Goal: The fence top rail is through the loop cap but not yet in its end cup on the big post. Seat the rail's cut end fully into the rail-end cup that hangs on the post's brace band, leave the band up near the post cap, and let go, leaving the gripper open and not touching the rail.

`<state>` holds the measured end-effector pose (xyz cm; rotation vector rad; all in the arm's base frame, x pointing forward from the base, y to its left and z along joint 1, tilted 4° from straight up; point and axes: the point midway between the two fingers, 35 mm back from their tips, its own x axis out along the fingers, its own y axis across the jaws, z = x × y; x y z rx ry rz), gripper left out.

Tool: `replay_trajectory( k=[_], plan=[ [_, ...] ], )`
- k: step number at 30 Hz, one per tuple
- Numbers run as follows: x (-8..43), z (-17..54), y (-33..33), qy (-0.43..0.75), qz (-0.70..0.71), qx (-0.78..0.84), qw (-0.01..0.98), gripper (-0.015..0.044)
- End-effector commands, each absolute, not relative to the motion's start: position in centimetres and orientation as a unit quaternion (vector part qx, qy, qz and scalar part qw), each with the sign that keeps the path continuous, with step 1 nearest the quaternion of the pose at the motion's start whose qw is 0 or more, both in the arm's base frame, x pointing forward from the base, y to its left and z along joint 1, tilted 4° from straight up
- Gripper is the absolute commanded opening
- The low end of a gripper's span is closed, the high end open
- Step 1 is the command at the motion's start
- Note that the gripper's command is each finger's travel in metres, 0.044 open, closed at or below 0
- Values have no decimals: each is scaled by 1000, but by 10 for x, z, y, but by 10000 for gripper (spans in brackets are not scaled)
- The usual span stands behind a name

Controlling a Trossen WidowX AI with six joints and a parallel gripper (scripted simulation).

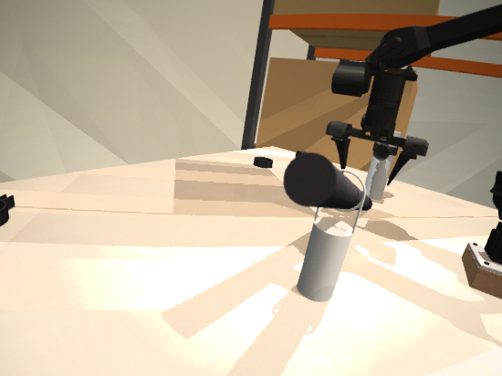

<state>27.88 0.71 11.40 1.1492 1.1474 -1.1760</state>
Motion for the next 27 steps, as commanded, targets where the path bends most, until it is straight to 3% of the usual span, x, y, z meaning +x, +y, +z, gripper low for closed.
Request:
replay_trajectory(
  k=[1,27],
  plan=[
    [280,108,7,481,-493,486,537,440],
    [284,66,5,481,-493,486,537,440]
  ],
)
